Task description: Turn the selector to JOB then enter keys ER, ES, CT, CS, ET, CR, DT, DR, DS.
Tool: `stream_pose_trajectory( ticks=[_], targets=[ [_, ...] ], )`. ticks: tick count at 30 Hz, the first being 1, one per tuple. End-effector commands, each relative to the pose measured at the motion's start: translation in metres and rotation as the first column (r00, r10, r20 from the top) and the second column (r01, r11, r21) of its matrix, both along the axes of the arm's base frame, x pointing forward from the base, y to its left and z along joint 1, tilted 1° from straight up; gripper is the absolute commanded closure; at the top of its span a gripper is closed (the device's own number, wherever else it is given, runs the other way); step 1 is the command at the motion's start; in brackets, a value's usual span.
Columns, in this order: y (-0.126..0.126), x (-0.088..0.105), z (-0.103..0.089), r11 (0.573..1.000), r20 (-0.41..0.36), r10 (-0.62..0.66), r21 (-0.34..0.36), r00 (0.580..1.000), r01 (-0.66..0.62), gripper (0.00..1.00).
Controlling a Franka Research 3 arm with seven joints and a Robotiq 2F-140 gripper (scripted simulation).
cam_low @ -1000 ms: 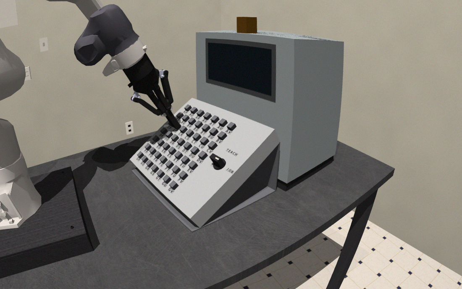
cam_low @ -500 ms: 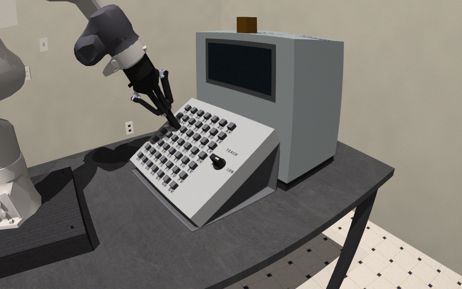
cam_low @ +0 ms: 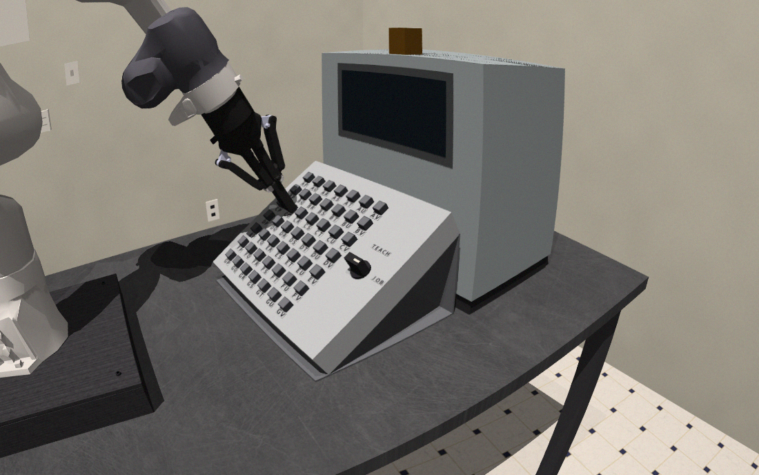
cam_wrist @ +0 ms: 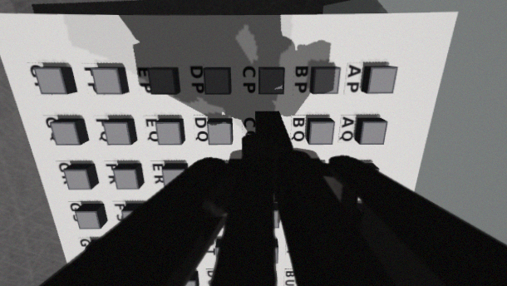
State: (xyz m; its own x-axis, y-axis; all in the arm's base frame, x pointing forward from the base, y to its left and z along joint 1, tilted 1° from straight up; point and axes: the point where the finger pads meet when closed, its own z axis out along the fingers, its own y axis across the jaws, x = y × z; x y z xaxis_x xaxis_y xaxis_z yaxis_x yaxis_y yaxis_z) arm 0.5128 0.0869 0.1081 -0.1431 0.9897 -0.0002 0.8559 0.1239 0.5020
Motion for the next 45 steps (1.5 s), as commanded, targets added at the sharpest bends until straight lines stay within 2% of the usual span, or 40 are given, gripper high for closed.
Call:
stream_pose_trajectory(
  ticks=[1,45],
  targets=[
    [-0.0008,0.0020,0.0012,1.000,0.004,-0.006,0.001,1.000,0.006,0.90],
    [-0.0011,0.0000,0.0047,1.000,0.004,-0.006,0.001,1.000,0.006,0.90]
  ],
)
